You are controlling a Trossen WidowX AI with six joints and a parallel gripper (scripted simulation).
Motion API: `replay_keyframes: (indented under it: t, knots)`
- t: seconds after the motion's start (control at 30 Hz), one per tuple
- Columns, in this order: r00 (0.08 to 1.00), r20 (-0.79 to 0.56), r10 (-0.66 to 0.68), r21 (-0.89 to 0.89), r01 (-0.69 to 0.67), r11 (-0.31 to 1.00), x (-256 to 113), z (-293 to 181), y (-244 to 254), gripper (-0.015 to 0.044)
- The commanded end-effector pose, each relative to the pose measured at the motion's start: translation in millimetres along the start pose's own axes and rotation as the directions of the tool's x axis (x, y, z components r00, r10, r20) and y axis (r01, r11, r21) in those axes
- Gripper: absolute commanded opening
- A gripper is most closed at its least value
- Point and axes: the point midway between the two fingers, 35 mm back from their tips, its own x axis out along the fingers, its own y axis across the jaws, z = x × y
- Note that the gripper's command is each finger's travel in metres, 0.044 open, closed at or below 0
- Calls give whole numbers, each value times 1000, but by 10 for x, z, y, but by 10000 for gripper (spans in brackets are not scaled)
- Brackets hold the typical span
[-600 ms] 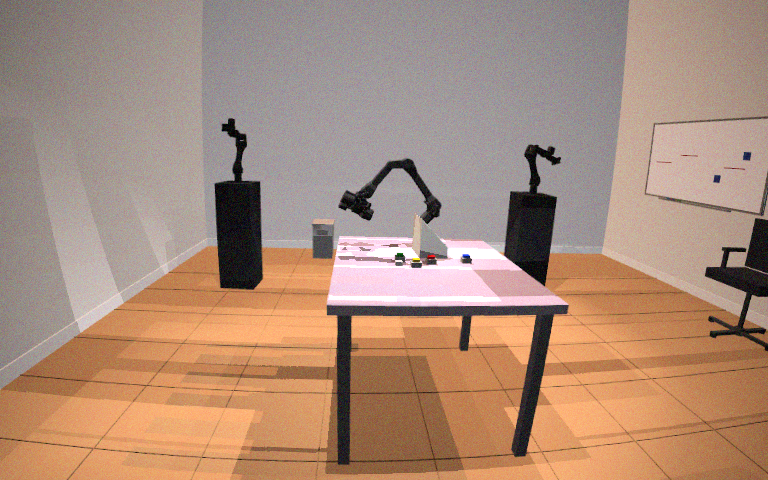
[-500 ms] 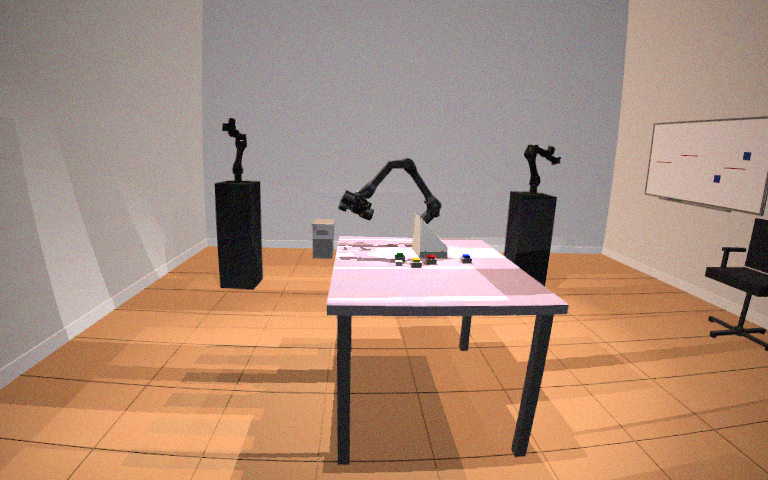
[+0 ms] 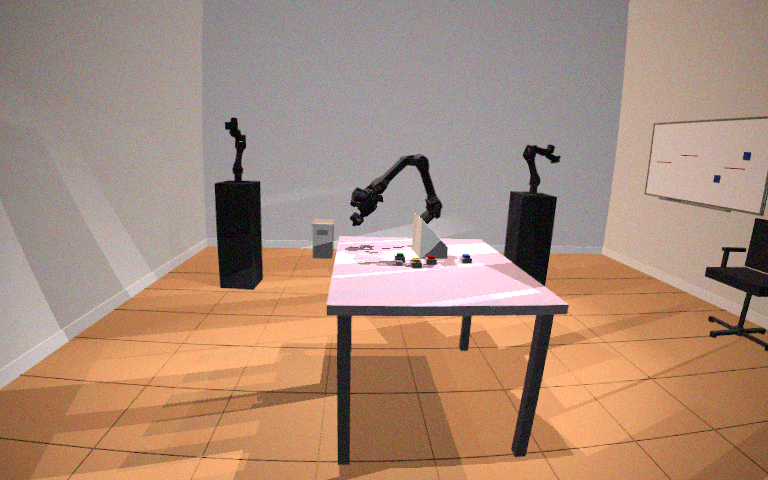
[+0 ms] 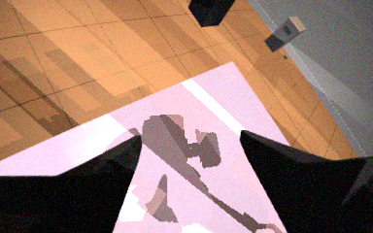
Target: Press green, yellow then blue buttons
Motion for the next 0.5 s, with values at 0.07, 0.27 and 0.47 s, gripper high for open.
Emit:
replay_keyframes:
  t: [0.07, 0.27, 0.47]
  knots:
    - [954, -200, 225, -643, -301, 704, -607, -656, 311, 400]
    - [889, -337, 309, -843, -431, 322, -948, -1103, 418, 400]
    - [799, -483, 359, -873, -470, -127, -1304, -1585, 452, 400]
